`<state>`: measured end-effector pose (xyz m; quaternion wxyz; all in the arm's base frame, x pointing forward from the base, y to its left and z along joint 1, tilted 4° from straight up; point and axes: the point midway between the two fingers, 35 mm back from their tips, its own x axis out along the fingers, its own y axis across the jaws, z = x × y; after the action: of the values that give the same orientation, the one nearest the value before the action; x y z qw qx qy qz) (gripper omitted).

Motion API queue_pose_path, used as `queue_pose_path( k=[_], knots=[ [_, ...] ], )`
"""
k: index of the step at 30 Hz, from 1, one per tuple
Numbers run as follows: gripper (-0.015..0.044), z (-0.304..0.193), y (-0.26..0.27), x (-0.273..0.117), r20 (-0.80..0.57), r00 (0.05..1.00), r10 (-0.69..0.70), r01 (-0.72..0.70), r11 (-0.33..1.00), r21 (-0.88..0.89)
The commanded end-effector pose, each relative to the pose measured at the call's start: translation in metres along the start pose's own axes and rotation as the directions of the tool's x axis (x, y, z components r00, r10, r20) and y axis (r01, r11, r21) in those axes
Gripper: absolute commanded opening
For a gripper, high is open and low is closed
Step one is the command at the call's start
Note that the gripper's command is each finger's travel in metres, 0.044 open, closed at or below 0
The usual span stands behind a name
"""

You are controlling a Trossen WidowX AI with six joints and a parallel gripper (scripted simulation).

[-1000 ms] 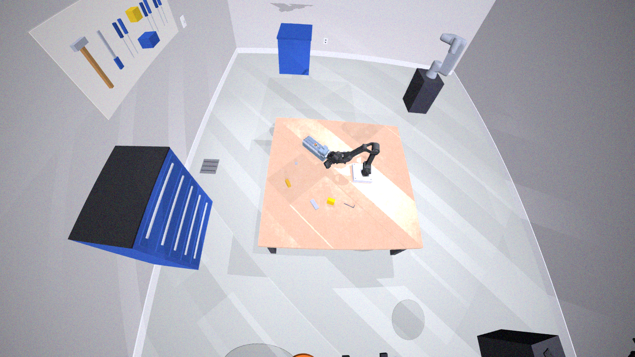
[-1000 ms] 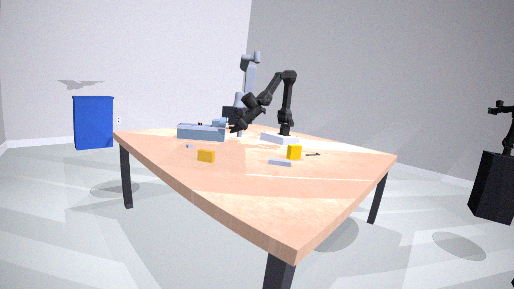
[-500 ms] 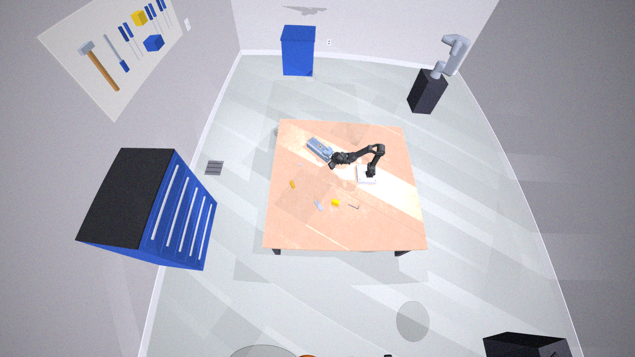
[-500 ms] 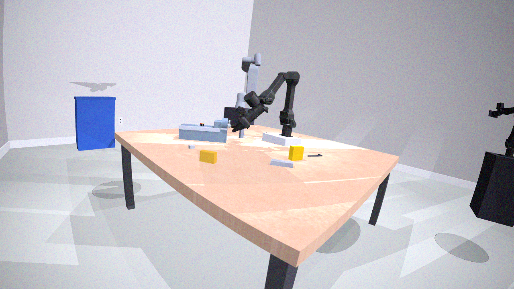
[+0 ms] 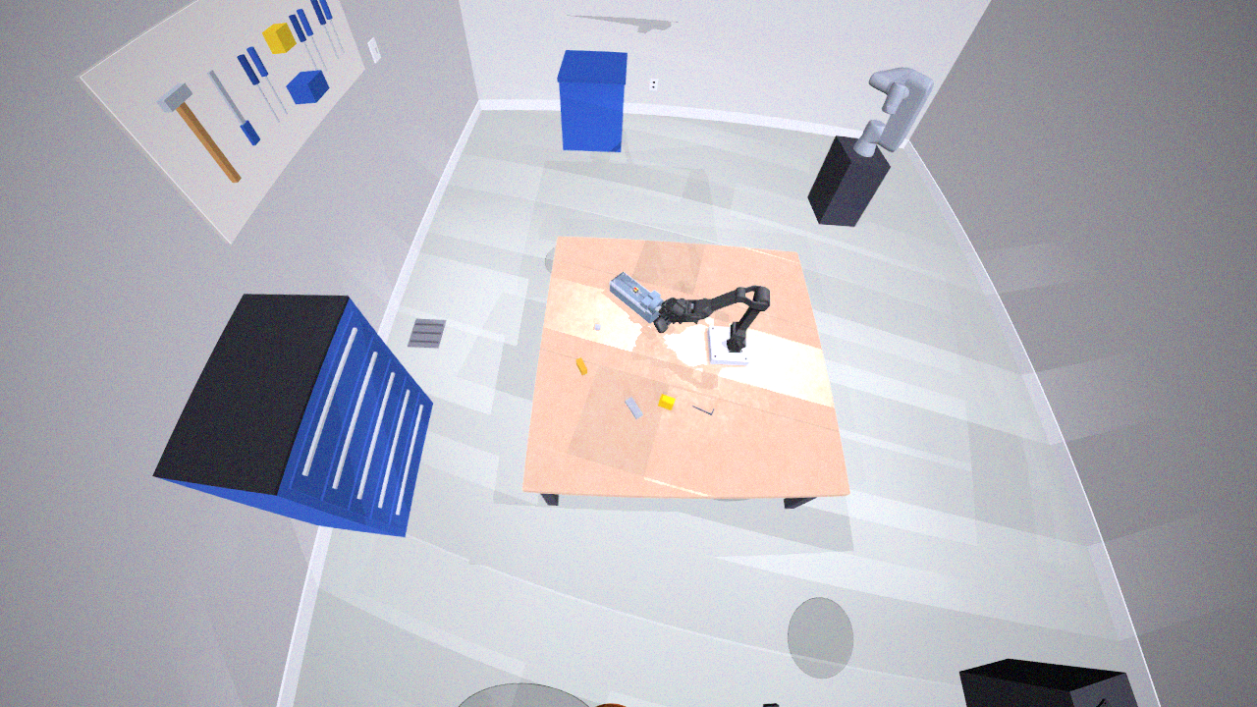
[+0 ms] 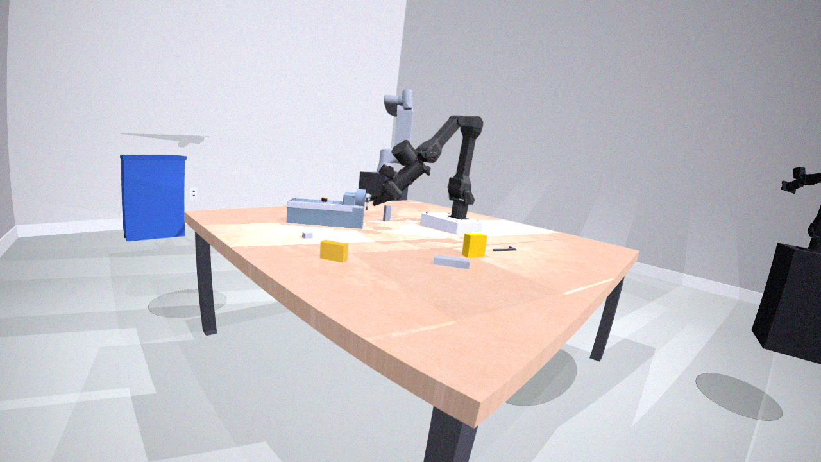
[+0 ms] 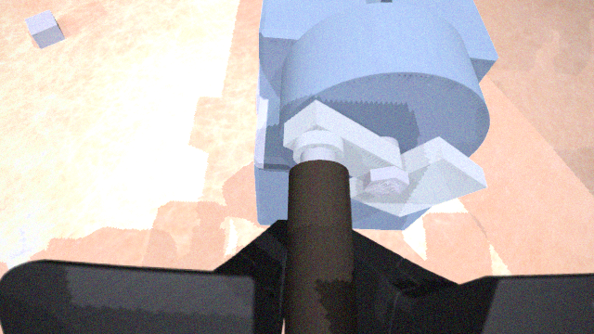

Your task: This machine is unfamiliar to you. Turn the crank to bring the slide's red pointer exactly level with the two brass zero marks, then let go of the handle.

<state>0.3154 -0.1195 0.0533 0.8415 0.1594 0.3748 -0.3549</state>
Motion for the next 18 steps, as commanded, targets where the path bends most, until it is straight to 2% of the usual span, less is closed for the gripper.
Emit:
queue_pose_path(
  k=[1,18],
  knots=[
    [0.0000,0.006,-0.005,-0.006,0.009,1.000,-0.003,0.003,1.000,0.001],
    [0.0000,0.010,-0.026,-0.011,0.010,1.000,-0.004,0.004,1.000,0.000]
  ],
)
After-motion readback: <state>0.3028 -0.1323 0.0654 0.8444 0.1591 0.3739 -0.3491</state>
